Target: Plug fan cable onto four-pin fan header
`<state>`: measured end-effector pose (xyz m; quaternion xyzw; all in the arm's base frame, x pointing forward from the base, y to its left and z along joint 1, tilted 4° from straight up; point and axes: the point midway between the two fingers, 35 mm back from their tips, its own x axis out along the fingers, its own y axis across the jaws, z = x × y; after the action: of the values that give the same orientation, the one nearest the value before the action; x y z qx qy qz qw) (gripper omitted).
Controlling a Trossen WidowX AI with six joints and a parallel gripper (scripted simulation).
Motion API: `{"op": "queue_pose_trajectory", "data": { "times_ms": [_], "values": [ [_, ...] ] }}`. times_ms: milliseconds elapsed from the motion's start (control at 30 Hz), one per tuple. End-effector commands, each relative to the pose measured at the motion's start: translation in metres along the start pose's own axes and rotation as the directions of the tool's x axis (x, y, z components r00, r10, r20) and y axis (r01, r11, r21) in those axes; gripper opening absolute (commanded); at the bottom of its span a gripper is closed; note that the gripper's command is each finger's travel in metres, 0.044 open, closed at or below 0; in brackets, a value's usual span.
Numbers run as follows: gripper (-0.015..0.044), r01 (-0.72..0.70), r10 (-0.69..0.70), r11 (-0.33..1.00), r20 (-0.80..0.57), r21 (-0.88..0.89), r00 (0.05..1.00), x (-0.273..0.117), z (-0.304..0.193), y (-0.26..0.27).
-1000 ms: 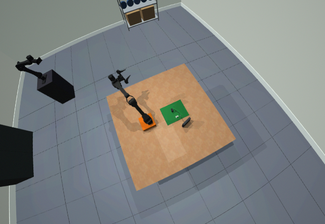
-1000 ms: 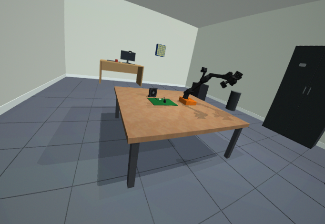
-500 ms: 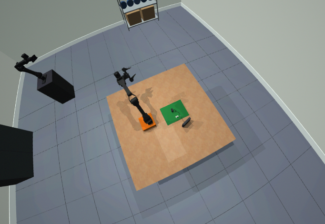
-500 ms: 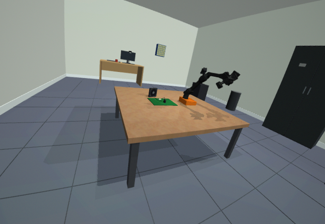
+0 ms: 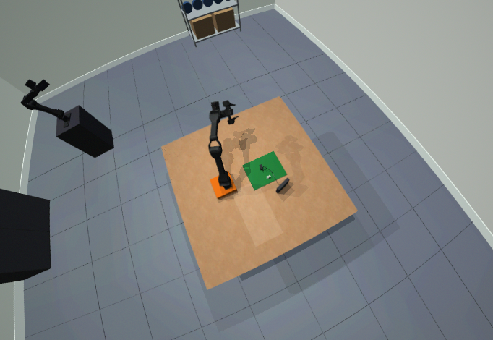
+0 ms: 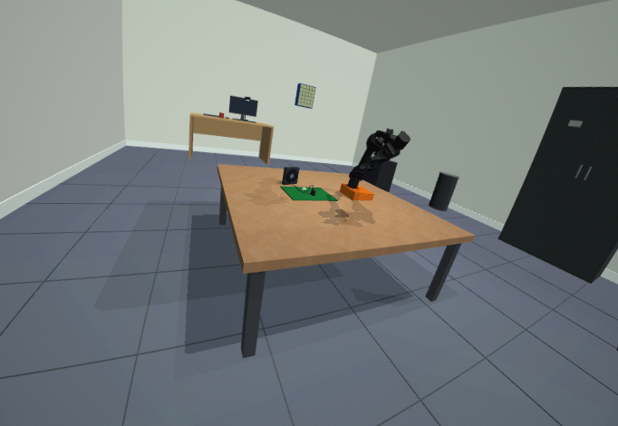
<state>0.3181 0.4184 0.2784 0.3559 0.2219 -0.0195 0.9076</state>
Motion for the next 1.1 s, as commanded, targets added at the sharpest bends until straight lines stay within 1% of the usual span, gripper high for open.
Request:
{"op": "queue_pose_trajectory", "data": {
  "times_ms": [0,100,167,267,367,467,600,733,833,967,1033,1067],
  "values": [
    [0.044,0.125,-0.124,0.992,-0.055,0.026,0.991,0.041,0.025,-0.045],
    [0.044,0.233,-0.227,0.971,-0.103,0.058,0.969,0.069,0.047,-0.086],
    [0.044,0.29,-0.276,0.954,-0.155,0.079,0.949,0.08,0.054,-0.111],
    [0.044,0.357,-0.329,0.928,-0.218,0.107,0.919,0.09,0.061,-0.141],
    [0.044,0.412,-0.371,0.902,-0.252,0.132,0.894,0.096,0.07,-0.164],
    [0.044,0.515,-0.447,0.837,-0.312,0.185,0.838,0.105,0.09,-0.208],
    [0.044,0.664,-0.532,0.694,-0.424,0.278,0.733,0.104,0.116,-0.276],
    [0.044,0.779,-0.558,0.506,-0.548,0.371,0.623,0.09,0.136,-0.339],
    [0.044,0.836,-0.535,0.338,-0.643,0.431,0.548,0.072,0.146,-0.379],
    [0.044,0.868,-0.447,0.089,-0.759,0.488,0.473,0.042,0.154,-0.423],
    [0.044,0.867,-0.409,0.01,-0.789,0.498,0.458,0.032,0.156,-0.434],
    [0.044,0.866,-0.404,0.0,-0.793,0.499,0.457,0.031,0.156,-0.436]
  ]
}}
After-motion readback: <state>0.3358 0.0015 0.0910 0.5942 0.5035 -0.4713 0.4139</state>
